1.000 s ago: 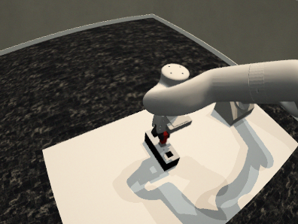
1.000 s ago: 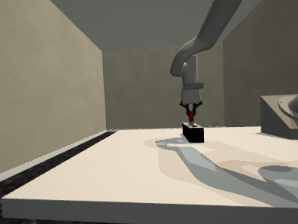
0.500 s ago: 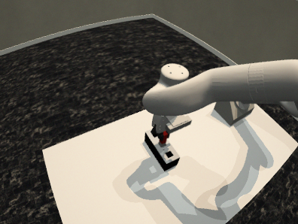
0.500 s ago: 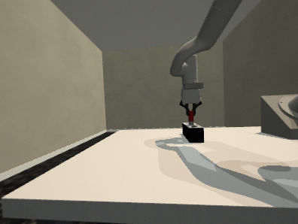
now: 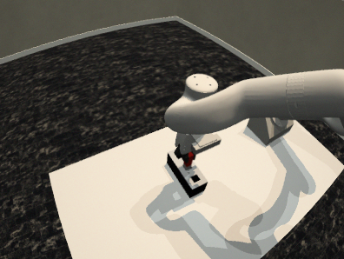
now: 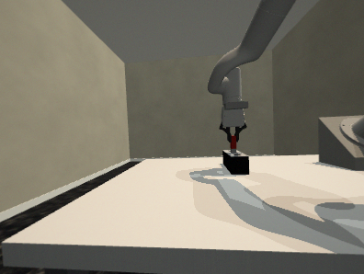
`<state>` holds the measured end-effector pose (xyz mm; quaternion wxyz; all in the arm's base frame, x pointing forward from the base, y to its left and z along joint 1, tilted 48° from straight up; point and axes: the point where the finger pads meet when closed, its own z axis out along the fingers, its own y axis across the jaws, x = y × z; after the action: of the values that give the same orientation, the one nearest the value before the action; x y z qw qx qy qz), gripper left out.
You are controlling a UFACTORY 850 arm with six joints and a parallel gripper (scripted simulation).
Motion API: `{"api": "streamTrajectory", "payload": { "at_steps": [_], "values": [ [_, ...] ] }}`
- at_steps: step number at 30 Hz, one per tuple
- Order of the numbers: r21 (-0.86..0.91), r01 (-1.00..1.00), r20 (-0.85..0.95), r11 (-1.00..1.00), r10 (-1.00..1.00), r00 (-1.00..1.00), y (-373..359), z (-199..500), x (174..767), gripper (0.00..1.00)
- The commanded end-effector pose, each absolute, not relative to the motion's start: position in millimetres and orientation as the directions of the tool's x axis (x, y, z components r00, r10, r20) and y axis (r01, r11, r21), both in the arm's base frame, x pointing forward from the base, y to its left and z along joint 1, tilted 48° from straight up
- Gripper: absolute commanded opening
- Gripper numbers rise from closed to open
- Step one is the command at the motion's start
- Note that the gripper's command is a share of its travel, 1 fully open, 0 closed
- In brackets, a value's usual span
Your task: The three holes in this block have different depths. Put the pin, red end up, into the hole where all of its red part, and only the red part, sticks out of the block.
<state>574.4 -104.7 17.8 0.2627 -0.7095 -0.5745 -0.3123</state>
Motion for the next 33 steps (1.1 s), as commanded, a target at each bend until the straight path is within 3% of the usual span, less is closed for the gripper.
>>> {"api": "streamTrajectory", "payload": {
  "at_steps": [1,33],
  "values": [
    [-0.013,0.979,0.745,-0.202,0.651,0.144,-102.7,17.0,575.0,0.00],
    [-0.013,0.979,0.745,-0.202,0.651,0.144,-99.8,14.4,575.5,0.00]
  ]
}}
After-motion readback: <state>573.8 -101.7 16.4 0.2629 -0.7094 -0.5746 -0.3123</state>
